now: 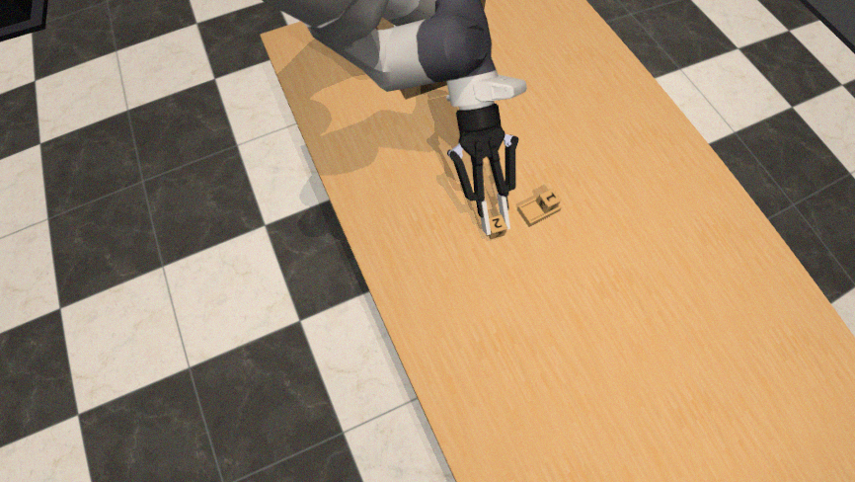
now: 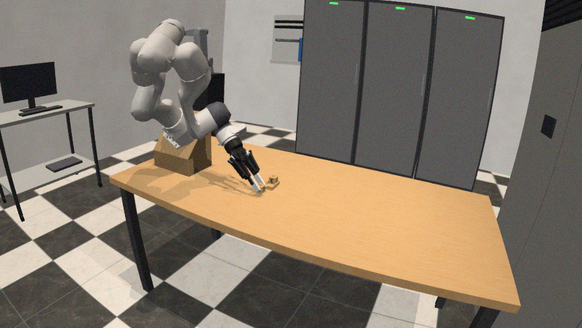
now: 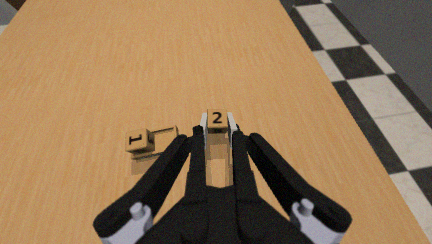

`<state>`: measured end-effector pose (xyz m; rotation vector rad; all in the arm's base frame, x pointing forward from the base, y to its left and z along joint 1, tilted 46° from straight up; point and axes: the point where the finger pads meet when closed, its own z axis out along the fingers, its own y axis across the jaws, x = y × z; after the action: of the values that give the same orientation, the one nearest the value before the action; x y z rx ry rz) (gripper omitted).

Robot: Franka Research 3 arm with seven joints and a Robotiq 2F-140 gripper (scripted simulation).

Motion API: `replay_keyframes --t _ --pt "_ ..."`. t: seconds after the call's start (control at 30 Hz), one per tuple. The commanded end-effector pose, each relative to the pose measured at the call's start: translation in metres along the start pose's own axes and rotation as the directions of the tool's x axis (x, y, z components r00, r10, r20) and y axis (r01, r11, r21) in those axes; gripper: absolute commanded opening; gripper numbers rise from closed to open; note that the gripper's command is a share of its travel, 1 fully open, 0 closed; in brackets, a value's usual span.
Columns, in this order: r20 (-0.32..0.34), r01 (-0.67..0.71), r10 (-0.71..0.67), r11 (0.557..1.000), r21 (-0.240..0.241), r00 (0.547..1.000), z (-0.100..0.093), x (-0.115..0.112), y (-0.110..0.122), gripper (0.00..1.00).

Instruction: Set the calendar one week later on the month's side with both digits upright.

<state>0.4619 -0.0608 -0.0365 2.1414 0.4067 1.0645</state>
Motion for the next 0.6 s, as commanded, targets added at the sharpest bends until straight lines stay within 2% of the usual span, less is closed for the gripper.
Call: replay_keyframes --t 0.0,0.27,0.57 --pt "0.006 0.016 -0.016 1.0 0.002 1.0 -0.011 0.009 -0.002 0.17" --pt "0.006 0.016 -0.016 1.0 0.002 1.0 -0.031 0.029 -0.002 0.17" --pt "0.006 0.016 -0.016 1.0 0.002 1.0 -0.036 0.034 -0.002 0.17"
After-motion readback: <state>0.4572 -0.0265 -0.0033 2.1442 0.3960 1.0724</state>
